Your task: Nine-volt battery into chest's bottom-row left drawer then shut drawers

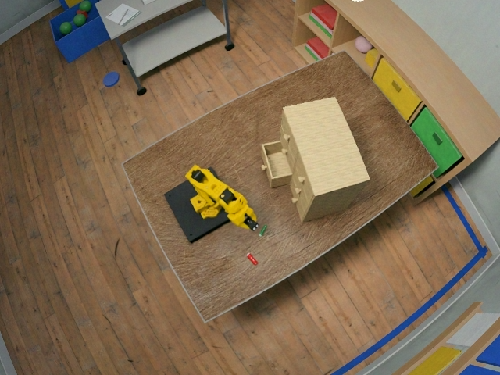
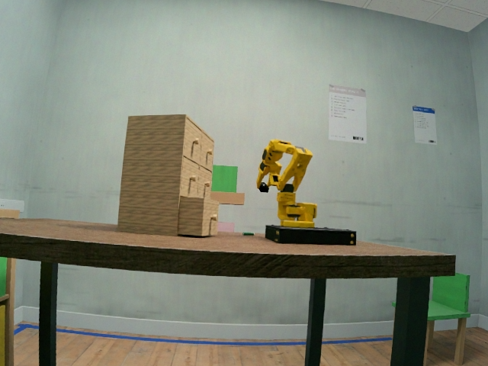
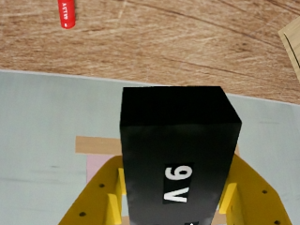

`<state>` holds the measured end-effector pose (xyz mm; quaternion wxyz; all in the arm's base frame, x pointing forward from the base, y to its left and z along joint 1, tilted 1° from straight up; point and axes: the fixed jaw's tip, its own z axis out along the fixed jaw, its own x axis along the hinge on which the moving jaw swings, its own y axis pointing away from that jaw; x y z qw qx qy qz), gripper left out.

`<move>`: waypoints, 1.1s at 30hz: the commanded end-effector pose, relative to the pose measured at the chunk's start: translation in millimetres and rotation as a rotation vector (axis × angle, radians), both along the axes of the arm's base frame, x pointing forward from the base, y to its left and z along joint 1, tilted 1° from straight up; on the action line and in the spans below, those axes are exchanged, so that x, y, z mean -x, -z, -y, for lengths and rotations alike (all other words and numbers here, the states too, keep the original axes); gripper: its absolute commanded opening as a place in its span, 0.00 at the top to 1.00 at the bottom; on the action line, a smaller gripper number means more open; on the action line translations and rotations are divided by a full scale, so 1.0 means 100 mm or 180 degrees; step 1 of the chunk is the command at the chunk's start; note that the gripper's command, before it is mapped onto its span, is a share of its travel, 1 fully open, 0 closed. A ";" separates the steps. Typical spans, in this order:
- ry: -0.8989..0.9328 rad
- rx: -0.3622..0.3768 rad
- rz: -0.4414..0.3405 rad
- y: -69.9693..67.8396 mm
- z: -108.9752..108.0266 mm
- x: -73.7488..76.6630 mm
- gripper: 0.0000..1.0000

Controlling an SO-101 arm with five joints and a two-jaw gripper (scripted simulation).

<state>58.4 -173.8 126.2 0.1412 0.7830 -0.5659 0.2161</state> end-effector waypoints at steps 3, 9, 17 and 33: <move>-0.0052 -0.0016 -0.0019 0.02 -0.03 0.00 1.00; -0.0468 -0.0015 -0.0020 0.02 -0.12 -0.22 1.00; -0.1135 -0.0012 -0.0022 0.02 -0.32 -0.54 1.00; -0.2303 -0.0008 -0.0024 0.02 -0.82 -0.97 1.00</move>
